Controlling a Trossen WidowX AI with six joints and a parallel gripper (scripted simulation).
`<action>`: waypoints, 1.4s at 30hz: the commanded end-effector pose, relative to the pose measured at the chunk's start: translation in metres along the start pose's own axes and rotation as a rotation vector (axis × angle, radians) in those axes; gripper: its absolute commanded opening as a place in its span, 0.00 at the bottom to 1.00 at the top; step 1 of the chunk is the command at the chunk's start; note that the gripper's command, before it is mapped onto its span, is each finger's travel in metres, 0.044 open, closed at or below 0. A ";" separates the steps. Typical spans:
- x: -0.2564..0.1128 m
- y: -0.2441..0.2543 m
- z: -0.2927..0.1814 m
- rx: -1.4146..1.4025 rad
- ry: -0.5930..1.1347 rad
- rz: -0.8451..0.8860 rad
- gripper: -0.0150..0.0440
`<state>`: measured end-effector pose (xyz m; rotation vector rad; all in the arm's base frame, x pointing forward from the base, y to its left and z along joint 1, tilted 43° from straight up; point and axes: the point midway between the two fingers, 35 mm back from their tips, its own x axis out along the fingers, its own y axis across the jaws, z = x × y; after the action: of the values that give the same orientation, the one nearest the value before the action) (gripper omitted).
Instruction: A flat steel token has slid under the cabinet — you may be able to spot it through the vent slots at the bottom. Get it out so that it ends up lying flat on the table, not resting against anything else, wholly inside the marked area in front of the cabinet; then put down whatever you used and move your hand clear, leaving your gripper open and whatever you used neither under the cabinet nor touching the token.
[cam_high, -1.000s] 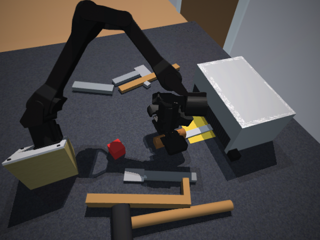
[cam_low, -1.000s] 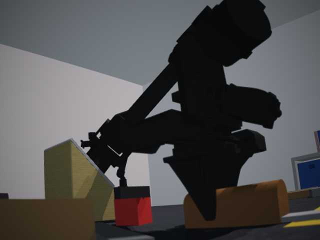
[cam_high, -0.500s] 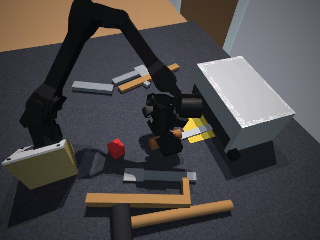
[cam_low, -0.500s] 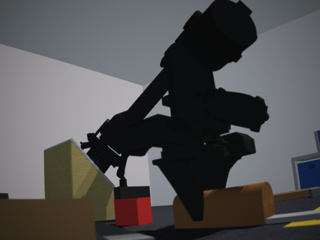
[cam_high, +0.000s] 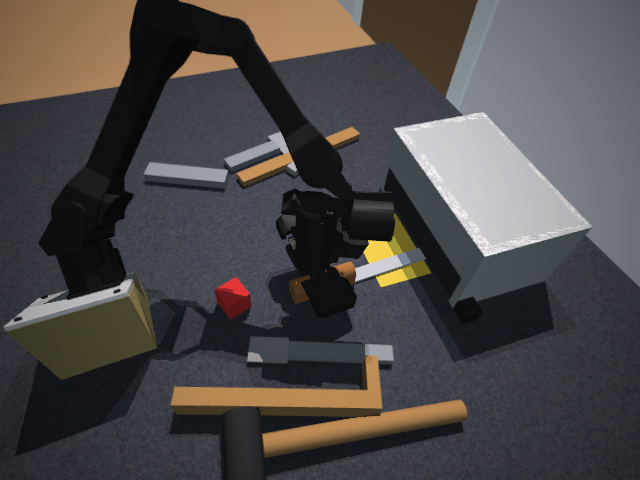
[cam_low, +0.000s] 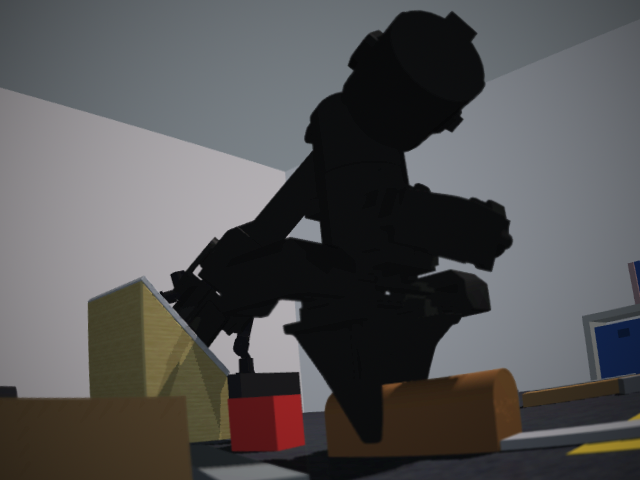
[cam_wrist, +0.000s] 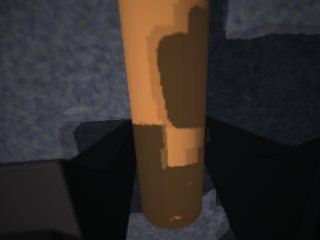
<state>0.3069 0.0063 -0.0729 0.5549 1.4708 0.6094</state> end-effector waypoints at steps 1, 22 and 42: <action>0.001 0.000 -0.008 0.002 0.005 0.000 0.25; 0.001 -0.001 -0.033 0.003 0.007 -0.001 0.25; 0.001 -0.001 -0.058 0.004 0.008 -0.001 0.25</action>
<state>0.2575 0.0041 -0.0755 0.5548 1.4729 0.6090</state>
